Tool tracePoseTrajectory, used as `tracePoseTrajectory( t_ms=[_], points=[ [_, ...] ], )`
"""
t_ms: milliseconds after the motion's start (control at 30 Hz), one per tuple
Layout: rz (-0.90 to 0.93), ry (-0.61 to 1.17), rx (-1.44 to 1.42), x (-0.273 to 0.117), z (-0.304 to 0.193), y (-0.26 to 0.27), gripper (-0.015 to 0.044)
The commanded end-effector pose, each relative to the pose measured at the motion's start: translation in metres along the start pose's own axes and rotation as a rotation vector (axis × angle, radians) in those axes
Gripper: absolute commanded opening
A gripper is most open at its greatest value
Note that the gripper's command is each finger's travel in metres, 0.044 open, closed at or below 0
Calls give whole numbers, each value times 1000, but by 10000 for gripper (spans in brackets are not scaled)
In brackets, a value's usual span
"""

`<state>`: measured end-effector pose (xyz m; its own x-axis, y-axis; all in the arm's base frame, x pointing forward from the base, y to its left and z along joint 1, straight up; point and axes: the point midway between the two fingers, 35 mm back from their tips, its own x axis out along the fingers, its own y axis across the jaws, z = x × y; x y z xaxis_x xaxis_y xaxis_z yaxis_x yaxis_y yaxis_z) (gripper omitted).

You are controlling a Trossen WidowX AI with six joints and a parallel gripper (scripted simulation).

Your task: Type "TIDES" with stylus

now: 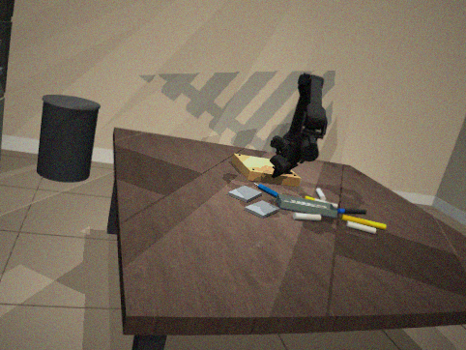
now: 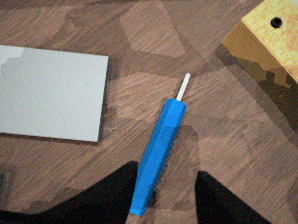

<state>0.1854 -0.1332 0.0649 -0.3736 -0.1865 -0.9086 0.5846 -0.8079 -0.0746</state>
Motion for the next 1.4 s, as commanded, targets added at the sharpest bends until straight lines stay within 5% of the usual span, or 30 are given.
tracePoseTrajectory(
  t_ms=[0,1367],
  points=[
    [-34,-73,274,12,19,-4,150],
    [-34,-73,274,43,6,-1,150]
  ],
)
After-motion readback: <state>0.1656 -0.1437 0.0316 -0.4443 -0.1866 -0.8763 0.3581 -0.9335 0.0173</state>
